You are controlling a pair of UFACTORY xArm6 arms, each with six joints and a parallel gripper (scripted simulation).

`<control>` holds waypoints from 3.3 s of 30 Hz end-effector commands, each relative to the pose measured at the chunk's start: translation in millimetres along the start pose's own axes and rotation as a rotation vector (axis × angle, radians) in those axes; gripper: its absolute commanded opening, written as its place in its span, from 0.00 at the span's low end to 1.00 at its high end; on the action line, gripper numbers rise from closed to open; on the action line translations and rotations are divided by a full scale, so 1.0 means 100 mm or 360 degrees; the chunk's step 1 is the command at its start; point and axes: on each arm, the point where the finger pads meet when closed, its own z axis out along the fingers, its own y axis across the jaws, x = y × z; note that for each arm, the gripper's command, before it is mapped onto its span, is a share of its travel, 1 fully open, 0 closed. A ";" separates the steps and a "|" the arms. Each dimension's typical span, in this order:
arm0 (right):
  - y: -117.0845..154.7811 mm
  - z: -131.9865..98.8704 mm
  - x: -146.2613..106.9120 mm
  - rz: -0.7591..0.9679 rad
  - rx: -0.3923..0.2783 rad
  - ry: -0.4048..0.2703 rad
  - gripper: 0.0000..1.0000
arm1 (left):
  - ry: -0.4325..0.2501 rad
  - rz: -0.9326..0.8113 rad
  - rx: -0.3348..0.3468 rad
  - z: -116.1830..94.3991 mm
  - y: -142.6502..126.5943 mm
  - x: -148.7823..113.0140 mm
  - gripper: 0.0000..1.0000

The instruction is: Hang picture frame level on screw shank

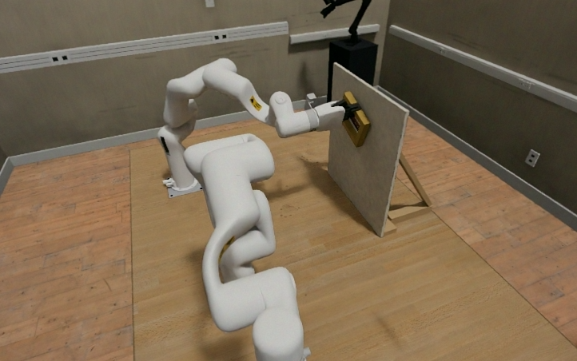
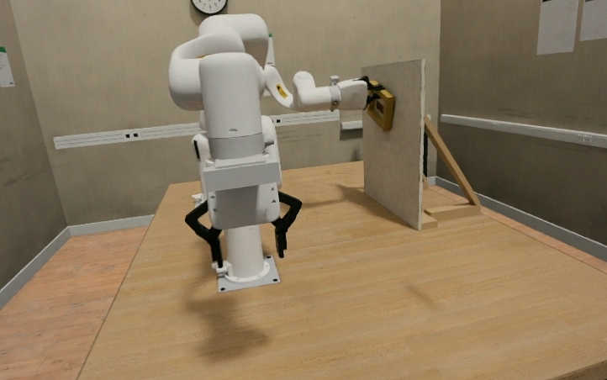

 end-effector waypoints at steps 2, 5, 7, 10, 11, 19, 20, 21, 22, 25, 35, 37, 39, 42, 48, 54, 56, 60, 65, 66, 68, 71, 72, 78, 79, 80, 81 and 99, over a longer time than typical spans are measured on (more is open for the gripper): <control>0.00 -0.01 0.01 0.0000 0.0000 0.0006 1.00 | 0.0004 -0.0005 -0.0005 0.00 0.04 0.02 0.00; 0.00 -0.01 0.01 0.0000 0.0000 0.0006 1.00 | 0.0004 -0.0005 -0.0005 0.00 0.05 0.02 0.00; 0.00 -0.01 0.01 0.0000 0.0000 0.0006 1.00 | 0.0004 -0.0005 -0.0005 0.00 0.05 0.02 0.00; 0.00 -0.01 0.01 0.0000 0.0000 0.0006 1.00 | 0.0004 -0.0005 -0.0005 0.00 0.06 0.02 0.00; 0.00 -0.01 0.01 0.0000 0.0000 0.0006 1.00 | 0.0004 -0.0005 -0.0005 0.00 0.06 0.02 0.00; 0.00 -0.01 0.01 0.0000 0.0000 0.0006 1.00 | 0.0004 -0.0005 -0.0005 0.00 0.06 0.02 0.00; 0.00 -0.01 0.01 0.0000 0.0000 0.0006 1.00 | 0.0004 -0.0005 -0.0005 0.00 0.06 0.02 0.00; 0.00 -0.01 0.01 0.0000 0.0000 0.0006 1.00 | 0.0004 -0.0005 -0.0005 0.00 0.06 0.02 0.00; 0.00 -0.01 0.01 0.0000 0.0000 0.0006 1.00 | 0.0004 -0.0005 -0.0005 0.00 0.06 0.02 0.00; 0.00 -0.01 0.01 0.0000 0.0000 0.0006 1.00 | 0.0004 -0.0005 -0.0005 0.00 0.06 0.02 0.00; 0.00 -0.01 0.01 0.0000 0.0000 0.0006 1.00 | 0.0004 -0.0006 -0.0005 0.00 0.06 0.02 0.00; 0.00 -0.01 0.01 0.0000 0.0000 0.0006 1.00 | 0.0004 -0.0007 -0.0005 0.00 0.06 0.02 0.00; 0.00 -0.01 0.01 0.0000 0.0000 0.0006 1.00 | 0.0004 -0.0007 -0.0005 0.00 0.06 0.02 0.00; 0.00 -0.01 0.01 0.0000 0.0000 0.0006 1.00 | 0.0004 -0.0010 -0.0005 0.00 0.06 0.02 0.00; 0.00 -0.01 0.01 0.0000 0.0000 0.0006 1.00 | 0.0005 -0.0022 -0.0005 0.00 0.06 0.02 0.00; 0.00 -0.01 0.01 0.0000 0.0000 0.0006 1.00 | 0.0005 -0.0039 -0.0005 0.00 0.07 0.03 0.00; 0.00 -0.01 0.01 0.0000 0.0000 0.0006 1.00 | 0.0006 -0.0044 -0.0005 0.00 0.07 0.03 0.00; 0.00 -0.01 0.01 0.0000 0.0000 0.0006 1.00 | 0.0006 -0.0063 -0.0005 0.00 0.07 0.04 0.00; 0.00 -0.01 0.01 0.0000 0.0000 0.0006 1.00 | 0.0008 -0.0094 -0.0005 0.00 0.07 0.05 0.00; 0.00 -0.01 0.01 0.0000 0.0000 0.0006 1.00 | 0.0008 -0.0101 -0.0005 0.00 0.07 0.05 0.00; 0.00 -0.01 0.01 0.0000 0.0000 0.0006 1.00 | 0.0009 -0.0115 -0.0006 0.00 0.07 0.05 0.00; 0.00 -0.01 0.01 0.0000 0.0000 0.0006 1.00 | 0.0010 -0.0131 -0.0006 0.00 0.07 0.06 0.00; 0.00 -0.01 0.01 0.0000 0.0000 0.0006 1.00 | 0.0010 -0.0131 -0.0006 0.00 0.07 0.06 0.00; 0.00 -0.01 0.01 0.0000 0.0000 0.0006 1.00 | 0.0012 -0.0181 -0.0006 0.00 0.07 0.08 0.00; 0.00 -0.01 0.01 0.0000 0.0000 0.0006 1.00 | 0.0012 -0.0190 -0.0006 0.00 0.07 0.08 0.00; 0.00 -0.01 0.01 0.0000 0.0000 0.0006 1.00 | 0.0013 -0.0198 -0.0006 0.00 0.07 0.08 0.00; 0.00 -0.01 0.01 0.0000 0.0000 0.0006 1.00 | 0.0013 -0.0207 -0.0006 0.00 0.07 0.08 0.00; 0.00 -0.01 0.01 0.0000 0.0000 0.0006 1.00 | 0.0020 -0.0354 -0.0006 0.00 0.06 0.13 0.00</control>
